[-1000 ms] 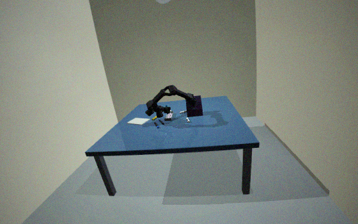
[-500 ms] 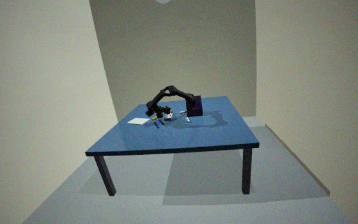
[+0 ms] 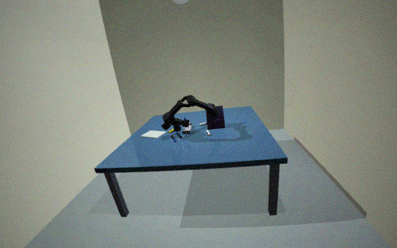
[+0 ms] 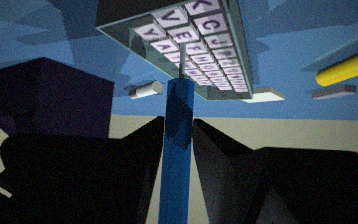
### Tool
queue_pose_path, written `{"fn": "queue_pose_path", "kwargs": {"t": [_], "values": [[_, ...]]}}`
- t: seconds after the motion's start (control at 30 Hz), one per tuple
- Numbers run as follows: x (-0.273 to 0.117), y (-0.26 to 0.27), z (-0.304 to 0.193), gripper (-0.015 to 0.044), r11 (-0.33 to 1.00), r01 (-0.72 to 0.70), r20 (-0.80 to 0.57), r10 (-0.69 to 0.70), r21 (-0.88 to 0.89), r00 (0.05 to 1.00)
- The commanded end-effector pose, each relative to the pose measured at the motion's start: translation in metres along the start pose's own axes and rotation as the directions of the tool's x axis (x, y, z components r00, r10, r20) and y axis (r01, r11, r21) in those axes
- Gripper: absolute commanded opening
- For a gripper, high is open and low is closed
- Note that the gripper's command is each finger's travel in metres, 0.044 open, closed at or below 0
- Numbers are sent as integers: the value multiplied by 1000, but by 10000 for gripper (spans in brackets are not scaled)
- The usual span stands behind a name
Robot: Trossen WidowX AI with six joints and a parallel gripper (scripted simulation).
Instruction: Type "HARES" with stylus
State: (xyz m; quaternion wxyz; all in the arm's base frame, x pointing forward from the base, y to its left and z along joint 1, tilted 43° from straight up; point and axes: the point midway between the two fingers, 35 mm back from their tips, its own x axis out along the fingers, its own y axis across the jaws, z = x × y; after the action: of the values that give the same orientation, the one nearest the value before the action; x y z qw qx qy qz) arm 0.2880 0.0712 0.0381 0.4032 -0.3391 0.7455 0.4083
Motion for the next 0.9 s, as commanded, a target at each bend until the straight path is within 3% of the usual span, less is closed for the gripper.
{"fn": "queue_pose_path", "kwargs": {"t": [0.0, 0.87], "values": [[1, 0, 2, 81, 1000, -2, 4, 2, 5, 1000], [4, 0, 8, 81, 1000, -3, 5, 3, 5, 1000]]}}
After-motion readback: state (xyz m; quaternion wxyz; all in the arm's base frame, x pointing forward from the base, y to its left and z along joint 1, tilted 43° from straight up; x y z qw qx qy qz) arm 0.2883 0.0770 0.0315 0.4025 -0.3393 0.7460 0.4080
